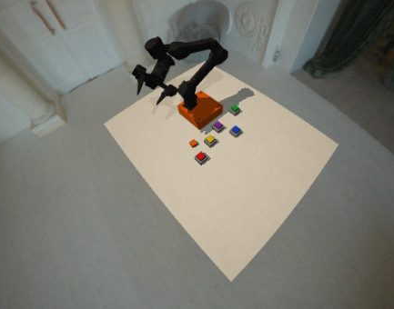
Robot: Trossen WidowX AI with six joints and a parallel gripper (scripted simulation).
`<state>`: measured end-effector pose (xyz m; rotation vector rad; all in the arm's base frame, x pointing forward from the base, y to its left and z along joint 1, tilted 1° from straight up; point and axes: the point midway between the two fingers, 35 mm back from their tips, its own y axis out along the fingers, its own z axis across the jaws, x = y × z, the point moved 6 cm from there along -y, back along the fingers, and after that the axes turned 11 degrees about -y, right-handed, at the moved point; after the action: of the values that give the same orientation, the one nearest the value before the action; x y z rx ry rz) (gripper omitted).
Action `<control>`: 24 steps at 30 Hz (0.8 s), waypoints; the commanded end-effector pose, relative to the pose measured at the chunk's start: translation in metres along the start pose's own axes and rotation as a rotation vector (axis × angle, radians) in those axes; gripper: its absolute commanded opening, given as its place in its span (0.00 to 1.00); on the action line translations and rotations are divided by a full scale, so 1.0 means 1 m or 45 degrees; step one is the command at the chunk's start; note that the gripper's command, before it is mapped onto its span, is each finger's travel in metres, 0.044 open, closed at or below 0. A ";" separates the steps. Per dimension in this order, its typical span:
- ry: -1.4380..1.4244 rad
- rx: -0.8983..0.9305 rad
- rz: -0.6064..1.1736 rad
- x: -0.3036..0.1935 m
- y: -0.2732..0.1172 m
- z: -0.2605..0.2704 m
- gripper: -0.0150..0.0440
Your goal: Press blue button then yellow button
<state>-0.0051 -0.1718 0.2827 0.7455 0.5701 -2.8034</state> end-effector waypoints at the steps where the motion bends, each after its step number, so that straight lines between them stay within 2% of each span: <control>1: -0.241 -0.192 0.095 -0.019 0.019 -0.008 0.93; 13: -1.179 -0.755 0.582 -0.098 0.063 -0.076 0.93; 19: -1.724 -0.952 0.929 -0.141 0.061 -0.128 0.93; 24: -2.204 -1.055 1.271 -0.173 0.045 -0.177 0.93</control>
<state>0.2097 -0.1483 0.2223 -0.9990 0.6496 -1.4011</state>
